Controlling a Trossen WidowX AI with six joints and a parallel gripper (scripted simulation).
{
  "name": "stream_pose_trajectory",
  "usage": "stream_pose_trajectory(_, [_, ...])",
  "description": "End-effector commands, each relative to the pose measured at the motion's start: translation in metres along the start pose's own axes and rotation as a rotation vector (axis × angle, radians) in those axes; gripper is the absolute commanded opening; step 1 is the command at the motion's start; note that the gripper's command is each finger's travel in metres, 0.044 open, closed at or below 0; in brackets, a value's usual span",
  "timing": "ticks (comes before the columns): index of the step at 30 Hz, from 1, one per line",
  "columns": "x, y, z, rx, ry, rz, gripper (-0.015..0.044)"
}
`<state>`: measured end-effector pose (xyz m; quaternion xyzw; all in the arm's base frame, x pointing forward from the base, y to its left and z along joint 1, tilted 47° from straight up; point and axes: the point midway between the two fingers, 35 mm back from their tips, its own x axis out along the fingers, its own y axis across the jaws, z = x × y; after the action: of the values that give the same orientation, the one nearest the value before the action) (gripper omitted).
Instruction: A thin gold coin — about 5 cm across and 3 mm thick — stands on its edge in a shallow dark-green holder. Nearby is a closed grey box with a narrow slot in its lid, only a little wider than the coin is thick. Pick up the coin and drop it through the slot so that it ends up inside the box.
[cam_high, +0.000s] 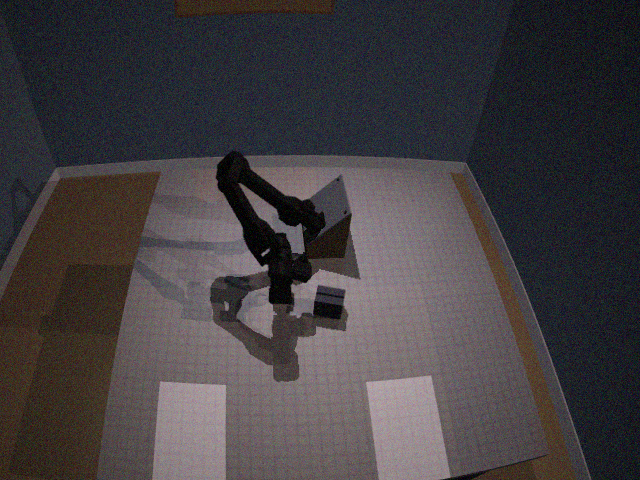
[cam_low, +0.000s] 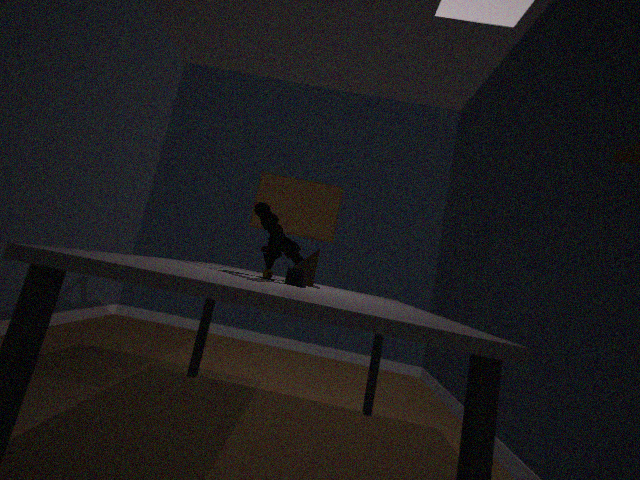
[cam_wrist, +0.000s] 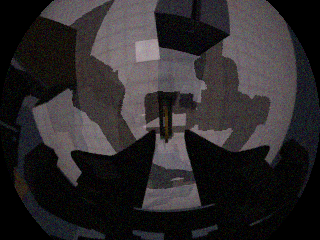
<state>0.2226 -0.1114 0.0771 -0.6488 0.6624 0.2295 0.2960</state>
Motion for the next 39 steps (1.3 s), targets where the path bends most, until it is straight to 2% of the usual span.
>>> stream_pose_trajectory(1, [0.009, 0.003, 0.001, -0.011, 0.005, 0.01, 0.0161])
stream_pose_trajectory(21, [0.038, 0.005, -0.001, -0.011, 0.011, 0.01, 0.0161])
stream_pose_trajectory(26, [0.038, 0.005, -0.001, -0.011, 0.011, 0.01, 0.0029])
stream_pose_trajectory(31, [0.038, 0.005, -0.001, -0.011, 0.011, 0.01, 0.0])
stream_pose_trajectory(39, [0.038, 0.005, -0.001, -0.011, 0.011, 0.01, 0.0])
